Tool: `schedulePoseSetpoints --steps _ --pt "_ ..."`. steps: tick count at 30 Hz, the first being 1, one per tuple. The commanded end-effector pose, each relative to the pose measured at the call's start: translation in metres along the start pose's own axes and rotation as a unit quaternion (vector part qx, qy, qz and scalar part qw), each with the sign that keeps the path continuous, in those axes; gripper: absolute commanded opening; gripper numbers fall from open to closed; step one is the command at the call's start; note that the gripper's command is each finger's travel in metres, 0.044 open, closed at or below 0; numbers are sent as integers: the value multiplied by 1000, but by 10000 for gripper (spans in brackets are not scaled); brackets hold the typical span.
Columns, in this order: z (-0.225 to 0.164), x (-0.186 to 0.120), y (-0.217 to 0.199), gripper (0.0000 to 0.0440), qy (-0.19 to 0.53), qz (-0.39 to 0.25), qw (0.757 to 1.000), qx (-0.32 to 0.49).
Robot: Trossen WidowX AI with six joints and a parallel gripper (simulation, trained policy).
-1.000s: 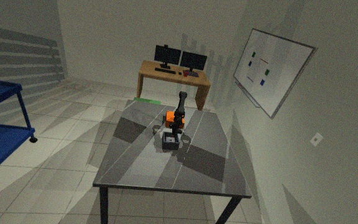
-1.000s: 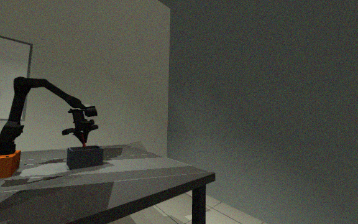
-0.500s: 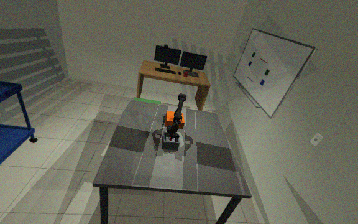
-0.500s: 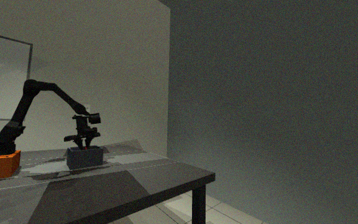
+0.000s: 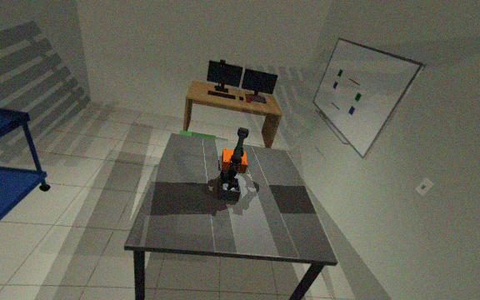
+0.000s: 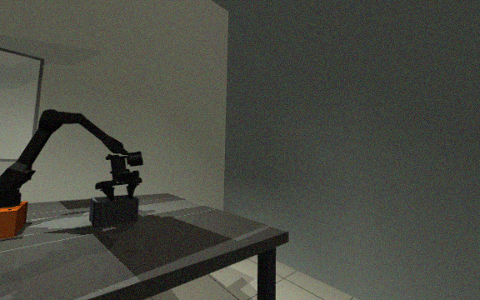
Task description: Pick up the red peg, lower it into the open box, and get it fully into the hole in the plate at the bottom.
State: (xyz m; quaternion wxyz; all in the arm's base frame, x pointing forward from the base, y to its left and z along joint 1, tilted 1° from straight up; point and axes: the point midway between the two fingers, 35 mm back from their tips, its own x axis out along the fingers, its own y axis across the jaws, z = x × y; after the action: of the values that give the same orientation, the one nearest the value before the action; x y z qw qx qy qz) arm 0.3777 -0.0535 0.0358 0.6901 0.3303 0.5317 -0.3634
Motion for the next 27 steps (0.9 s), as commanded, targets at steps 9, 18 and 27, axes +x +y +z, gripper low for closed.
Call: schedulePoseSetpoints --steps 9,18,27 --pt "50 -2 15 440 -53 27 998 16" --pt "69 -6 16 440 -74 34 996 26" --pt "70 -6 17 440 -75 34 996 27"
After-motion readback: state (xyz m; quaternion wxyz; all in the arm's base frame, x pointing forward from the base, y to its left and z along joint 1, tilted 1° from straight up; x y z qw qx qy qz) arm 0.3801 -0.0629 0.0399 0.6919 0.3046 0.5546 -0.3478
